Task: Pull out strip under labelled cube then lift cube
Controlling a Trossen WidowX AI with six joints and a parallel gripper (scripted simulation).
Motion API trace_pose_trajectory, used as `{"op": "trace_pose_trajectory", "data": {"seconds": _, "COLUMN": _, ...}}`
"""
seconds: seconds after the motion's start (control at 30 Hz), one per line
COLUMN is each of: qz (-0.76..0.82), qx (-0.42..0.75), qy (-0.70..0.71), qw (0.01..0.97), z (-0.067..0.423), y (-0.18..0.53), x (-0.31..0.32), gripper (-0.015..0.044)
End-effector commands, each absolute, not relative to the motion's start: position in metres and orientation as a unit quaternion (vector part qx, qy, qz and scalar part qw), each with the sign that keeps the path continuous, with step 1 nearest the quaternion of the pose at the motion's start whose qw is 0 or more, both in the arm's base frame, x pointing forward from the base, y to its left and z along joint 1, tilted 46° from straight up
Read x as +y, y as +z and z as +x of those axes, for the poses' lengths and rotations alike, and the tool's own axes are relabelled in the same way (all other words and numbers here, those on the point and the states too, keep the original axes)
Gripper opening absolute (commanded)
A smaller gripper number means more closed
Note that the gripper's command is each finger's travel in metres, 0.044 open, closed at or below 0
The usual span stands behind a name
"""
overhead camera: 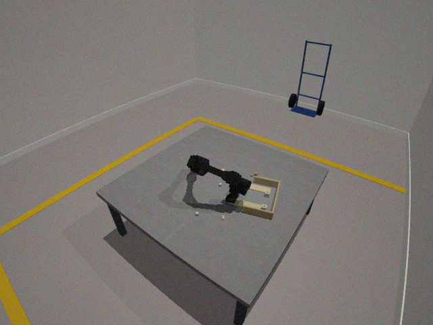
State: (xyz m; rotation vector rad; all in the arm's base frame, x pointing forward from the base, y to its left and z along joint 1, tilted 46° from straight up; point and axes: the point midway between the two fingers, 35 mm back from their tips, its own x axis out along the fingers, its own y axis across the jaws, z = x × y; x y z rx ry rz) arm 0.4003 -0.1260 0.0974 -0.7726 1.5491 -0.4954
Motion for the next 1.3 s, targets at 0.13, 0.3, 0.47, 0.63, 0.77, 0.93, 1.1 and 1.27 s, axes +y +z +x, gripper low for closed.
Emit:
{"op": "trace_pose_trajectory", "data": {"seconds": 0.13, "qz": -0.336, "qx": 0.679, "qy": -0.215, "qw": 0.616, "z": 0.386, "y": 0.096, "x": -0.131, "gripper": 0.0000}}
{"op": "trace_pose_trajectory", "data": {"seconds": 0.3, "qz": -0.336, "qx": 0.679, "qy": -0.215, "qw": 0.616, "z": 0.379, "y": 0.097, "x": -0.132, "gripper": 0.0000}}
{"op": "trace_pose_trajectory", "data": {"seconds": 0.47, "qz": -0.336, "qx": 0.680, "qy": -0.215, "qw": 0.616, "z": 0.371, "y": 0.098, "x": -0.133, "gripper": 0.0000}}
{"op": "trace_pose_trajectory", "data": {"seconds": 0.63, "qz": -0.336, "qx": 0.680, "qy": -0.215, "qw": 0.616, "z": 0.364, "y": 0.099, "x": -0.134, "gripper": 0.0000}}
{"op": "trace_pose_trajectory", "data": {"seconds": 0.77, "qz": -0.336, "qx": 0.680, "qy": -0.215, "qw": 0.615, "z": 0.357, "y": 0.100, "x": -0.135, "gripper": 0.0000}}
{"op": "trace_pose_trajectory", "data": {"seconds": 0.93, "qz": -0.336, "qx": 0.680, "qy": -0.215, "qw": 0.615, "z": 0.350, "y": 0.101, "x": -0.137, "gripper": 0.0000}}
{"op": "trace_pose_trajectory", "data": {"seconds": 1.1, "qz": -0.336, "qx": 0.680, "qy": -0.215, "qw": 0.615, "z": 0.342, "y": 0.102, "x": -0.138, "gripper": 0.0000}}
{"op": "trace_pose_trajectory", "data": {"seconds": 1.27, "qz": -0.336, "qx": 0.680, "qy": -0.215, "qw": 0.615, "z": 0.335, "y": 0.102, "x": -0.139, "gripper": 0.0000}}
